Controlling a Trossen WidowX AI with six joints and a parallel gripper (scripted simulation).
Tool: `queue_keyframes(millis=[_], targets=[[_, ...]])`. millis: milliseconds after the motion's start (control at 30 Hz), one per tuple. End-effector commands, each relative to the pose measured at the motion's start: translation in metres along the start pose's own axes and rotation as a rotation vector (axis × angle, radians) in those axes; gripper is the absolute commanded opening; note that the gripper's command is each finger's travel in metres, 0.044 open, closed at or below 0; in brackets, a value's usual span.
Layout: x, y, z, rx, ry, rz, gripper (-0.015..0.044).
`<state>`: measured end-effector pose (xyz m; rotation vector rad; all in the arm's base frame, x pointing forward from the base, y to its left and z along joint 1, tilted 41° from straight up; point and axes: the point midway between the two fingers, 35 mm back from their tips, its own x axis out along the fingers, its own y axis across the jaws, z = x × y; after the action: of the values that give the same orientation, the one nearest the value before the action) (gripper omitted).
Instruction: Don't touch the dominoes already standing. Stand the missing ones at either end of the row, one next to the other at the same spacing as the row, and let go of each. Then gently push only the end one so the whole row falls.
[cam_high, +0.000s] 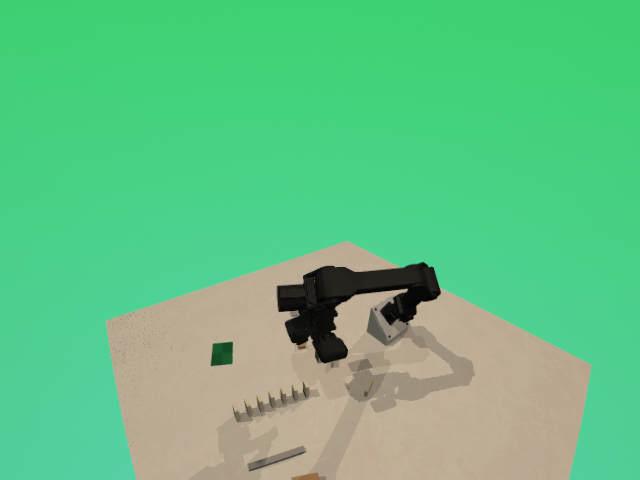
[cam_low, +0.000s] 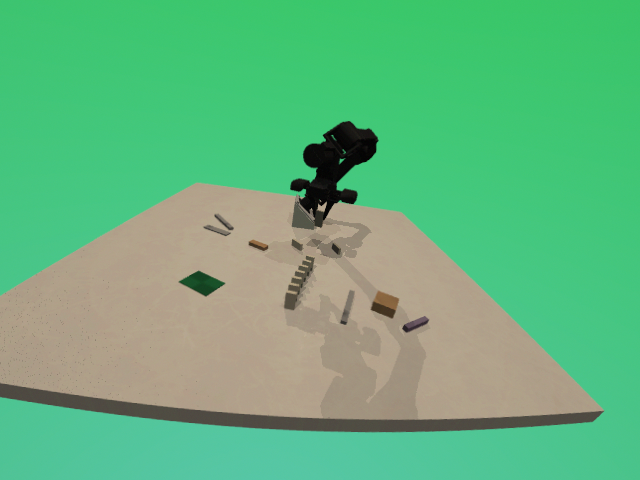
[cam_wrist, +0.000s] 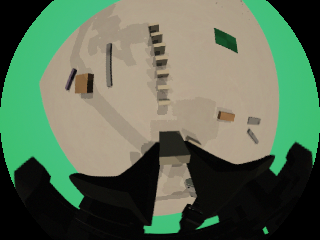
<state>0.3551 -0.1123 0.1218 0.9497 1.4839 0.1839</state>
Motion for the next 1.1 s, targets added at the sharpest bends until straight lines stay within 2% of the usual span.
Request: queue_keyframes(millis=[0, 900, 1067], targets=[[0.003, 0.000, 0.000, -0.021, 0.005, -0.004, 0.0107], [0.127, 0.001, 0.000, -0.022, 0.005, 0.000, 0.0107], [0.134, 0.001, -0.002, -0.022, 0.005, 0.001, 0.0107]])
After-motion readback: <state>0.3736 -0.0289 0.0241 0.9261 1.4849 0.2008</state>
